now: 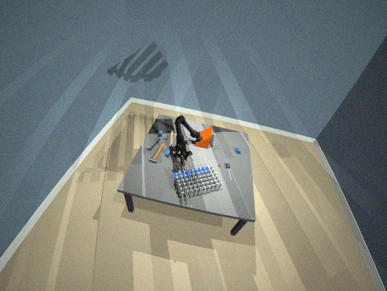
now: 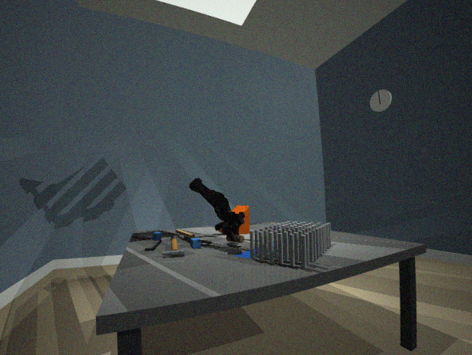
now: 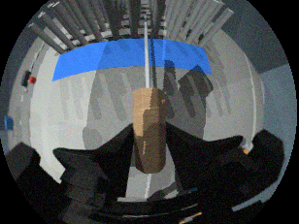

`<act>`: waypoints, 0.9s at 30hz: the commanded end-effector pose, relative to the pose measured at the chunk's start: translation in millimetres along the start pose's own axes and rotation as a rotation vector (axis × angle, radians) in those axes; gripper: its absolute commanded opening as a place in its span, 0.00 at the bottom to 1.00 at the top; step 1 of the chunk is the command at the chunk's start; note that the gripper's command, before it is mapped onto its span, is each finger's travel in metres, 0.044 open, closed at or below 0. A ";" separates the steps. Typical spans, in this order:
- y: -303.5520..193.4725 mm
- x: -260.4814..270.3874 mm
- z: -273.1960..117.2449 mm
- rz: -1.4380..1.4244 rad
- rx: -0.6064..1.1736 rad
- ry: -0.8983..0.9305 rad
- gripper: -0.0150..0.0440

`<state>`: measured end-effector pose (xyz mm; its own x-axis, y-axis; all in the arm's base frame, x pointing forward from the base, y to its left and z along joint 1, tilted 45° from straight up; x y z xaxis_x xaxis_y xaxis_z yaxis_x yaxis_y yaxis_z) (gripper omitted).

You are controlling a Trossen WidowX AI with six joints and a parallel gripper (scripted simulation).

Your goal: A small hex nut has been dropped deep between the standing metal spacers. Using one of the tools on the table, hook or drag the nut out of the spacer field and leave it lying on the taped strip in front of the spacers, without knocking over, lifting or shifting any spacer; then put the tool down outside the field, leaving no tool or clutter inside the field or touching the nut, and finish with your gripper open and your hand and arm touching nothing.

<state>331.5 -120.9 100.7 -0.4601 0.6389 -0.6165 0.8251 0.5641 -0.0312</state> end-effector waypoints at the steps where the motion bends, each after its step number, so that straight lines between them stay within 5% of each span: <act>1: 3.8 -1.0 0.9 0.004 -0.001 -0.005 0.25; 27: 19.3 -1.6 7.9 0.005 -0.002 -0.005 0.25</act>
<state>347.3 -116.1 94.9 -0.4593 0.6392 -0.6168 0.8252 0.5640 -0.0301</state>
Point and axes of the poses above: the point midway between the two fingers, 35 mm back from their tips, its own z axis out along the fingers, its own x axis across the jaws, y = z × x, the point moved 2 cm from there along -z, back along the fingers, and after that the axes turned 1 degree about -z, right-handed, at the moved point
